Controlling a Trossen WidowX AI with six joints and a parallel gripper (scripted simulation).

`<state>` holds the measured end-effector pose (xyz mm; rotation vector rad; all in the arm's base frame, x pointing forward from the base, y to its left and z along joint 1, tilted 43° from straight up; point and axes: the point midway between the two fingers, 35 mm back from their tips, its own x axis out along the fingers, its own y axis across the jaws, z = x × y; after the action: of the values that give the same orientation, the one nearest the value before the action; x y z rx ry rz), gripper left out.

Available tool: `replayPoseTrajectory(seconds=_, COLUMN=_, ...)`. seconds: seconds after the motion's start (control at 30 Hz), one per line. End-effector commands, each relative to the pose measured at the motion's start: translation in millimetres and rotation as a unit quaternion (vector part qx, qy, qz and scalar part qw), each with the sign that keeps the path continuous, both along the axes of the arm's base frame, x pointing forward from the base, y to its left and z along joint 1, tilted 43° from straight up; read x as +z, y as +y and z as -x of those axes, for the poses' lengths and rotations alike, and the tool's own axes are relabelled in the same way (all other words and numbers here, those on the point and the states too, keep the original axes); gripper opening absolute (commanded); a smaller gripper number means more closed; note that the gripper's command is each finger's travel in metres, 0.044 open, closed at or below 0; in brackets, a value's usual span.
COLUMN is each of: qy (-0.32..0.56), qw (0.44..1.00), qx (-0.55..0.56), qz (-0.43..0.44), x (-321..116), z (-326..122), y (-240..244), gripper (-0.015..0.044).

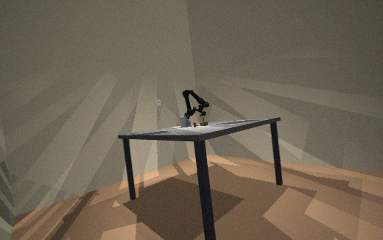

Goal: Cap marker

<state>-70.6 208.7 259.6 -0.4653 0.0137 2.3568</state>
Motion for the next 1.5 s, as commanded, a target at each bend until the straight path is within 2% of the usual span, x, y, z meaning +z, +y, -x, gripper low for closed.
replayPoseTrajectory(seconds=0.0, qy=-0.001, qw=1.000, qx=-0.004, qz=0.001, x=0, z=-2, y=1, gripper=0.0374)
replayPoseTrajectory(seconds=0.17, qy=-0.021, qw=0.992, qx=-0.114, qz=0.041, x=-14, z=-64, y=31, gripper=0.0243)
replayPoseTrajectory(seconds=0.3, qy=-0.032, qw=0.974, qx=-0.208, qz=0.083, x=-31, z=-129, y=42, gripper=0.0243)
replayPoseTrajectory(seconds=0.47, qy=-0.038, qw=0.938, qx=-0.314, qz=0.140, x=-60, z=-210, y=29, gripper=0.0243)
replayPoseTrajectory(seconds=0.63, qy=-0.027, qw=0.894, qx=-0.400, qz=0.198, x=-92, z=-282, y=-10, gripper=0.0243)
replayPoseTrajectory(seconds=0.83, qy=0.018, qw=0.837, qx=-0.479, qz=0.262, x=-133, z=-345, y=-83, gripper=0.0243)
replayPoseTrajectory(seconds=1.1, qy=0.111, qw=0.756, qx=-0.566, qz=0.310, x=-190, z=-376, y=-206, gripper=0.0243)
replayPoseTrajectory(seconds=1.3, qy=0.172, qw=0.712, qx=-0.602, qz=0.319, x=-224, z=-366, y=-275, gripper=0.0243)
replayPoseTrajectory(seconds=1.47, qy=0.238, qw=0.675, qx=-0.623, qz=0.317, x=-260, z=-336, y=-341, gripper=0.0243)
